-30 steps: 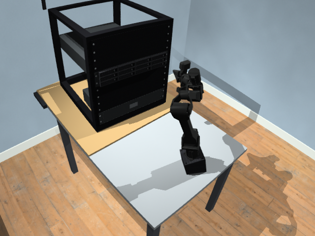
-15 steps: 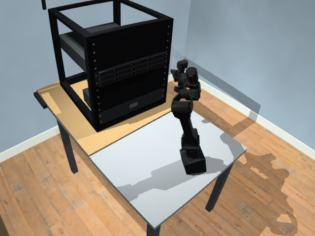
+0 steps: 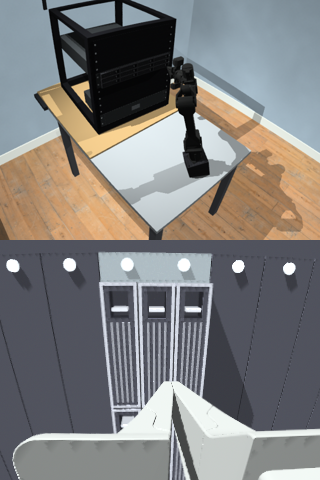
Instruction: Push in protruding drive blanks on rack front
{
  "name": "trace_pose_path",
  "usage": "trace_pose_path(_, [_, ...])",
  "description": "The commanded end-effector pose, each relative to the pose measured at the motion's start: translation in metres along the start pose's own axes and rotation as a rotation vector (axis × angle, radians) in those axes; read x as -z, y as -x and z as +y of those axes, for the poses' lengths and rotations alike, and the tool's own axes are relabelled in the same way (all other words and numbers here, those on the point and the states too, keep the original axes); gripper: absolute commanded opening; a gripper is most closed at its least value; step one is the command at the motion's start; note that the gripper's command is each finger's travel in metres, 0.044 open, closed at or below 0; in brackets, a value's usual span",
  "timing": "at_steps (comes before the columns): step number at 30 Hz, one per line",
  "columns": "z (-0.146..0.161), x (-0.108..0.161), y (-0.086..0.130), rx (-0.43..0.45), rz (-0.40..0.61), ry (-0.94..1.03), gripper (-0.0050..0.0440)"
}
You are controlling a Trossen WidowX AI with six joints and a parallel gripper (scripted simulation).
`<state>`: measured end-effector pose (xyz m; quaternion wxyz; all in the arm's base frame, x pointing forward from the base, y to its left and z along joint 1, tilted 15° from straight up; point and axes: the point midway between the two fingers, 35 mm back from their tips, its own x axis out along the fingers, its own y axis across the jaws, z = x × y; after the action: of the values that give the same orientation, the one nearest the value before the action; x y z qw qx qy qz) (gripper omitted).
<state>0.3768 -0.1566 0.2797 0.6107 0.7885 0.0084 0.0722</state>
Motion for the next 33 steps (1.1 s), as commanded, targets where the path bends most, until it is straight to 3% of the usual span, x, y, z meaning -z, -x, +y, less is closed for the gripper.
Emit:
trace_pose_path(1, [0.0086, 0.0008, -0.0129, -0.014, 0.003, 0.014, -0.0050])
trace_pose_path(33, [0.0141, 0.0004, -0.0178, -0.014, 0.003, 0.014, -0.0050])
